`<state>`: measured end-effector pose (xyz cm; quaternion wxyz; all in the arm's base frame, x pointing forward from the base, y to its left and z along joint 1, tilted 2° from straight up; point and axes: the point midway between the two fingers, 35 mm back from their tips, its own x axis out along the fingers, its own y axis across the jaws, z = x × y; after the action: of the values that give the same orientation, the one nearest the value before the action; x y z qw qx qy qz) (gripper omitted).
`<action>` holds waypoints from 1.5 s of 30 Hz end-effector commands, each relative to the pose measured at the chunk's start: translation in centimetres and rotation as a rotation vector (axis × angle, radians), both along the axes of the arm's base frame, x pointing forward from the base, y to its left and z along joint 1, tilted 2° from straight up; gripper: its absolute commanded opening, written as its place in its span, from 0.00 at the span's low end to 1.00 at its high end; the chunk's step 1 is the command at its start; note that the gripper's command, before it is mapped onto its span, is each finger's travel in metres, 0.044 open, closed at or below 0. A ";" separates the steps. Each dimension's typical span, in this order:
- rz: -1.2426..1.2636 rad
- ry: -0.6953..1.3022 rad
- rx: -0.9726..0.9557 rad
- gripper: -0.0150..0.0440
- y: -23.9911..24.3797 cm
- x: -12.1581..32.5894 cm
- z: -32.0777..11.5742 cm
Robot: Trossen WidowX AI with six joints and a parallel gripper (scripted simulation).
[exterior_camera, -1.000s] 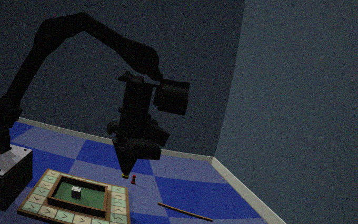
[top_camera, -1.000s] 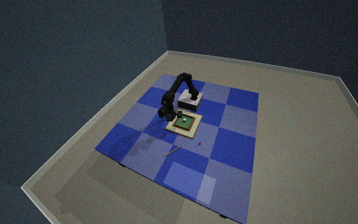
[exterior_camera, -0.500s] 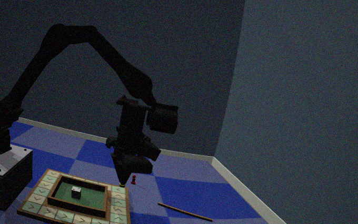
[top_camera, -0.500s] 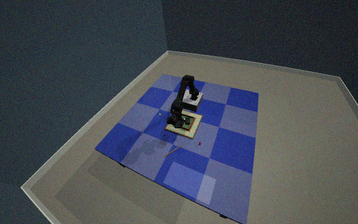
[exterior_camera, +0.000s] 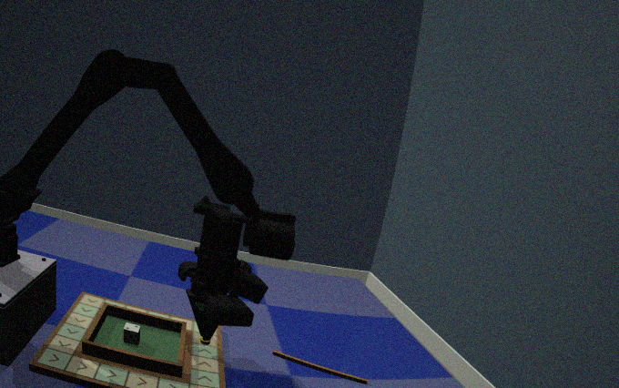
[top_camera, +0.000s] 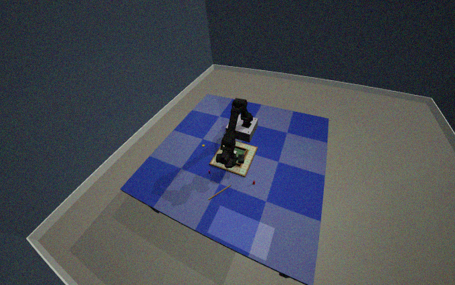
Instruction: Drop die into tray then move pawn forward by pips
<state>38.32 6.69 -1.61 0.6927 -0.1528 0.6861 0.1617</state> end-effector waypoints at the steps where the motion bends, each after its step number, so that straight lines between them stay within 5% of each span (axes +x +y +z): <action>1: -0.007 -0.007 0.004 0.25 0.1 0.1 -0.4; 14: -0.007 -0.007 0.004 0.25 0.1 0.1 -2.1; 24: -0.001 -0.007 0.001 0.70 0.1 0.1 -1.3; 31: -0.007 -0.007 0.004 1.00 0.0 0.1 3.4; 36: -0.018 -0.007 0.004 1.00 -0.2 -0.5 4.5; 45: -0.170 0.005 0.002 1.00 -2.7 -10.1 10.0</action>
<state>31.87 4.80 6.91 0.7022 -0.1142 0.6918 0.1231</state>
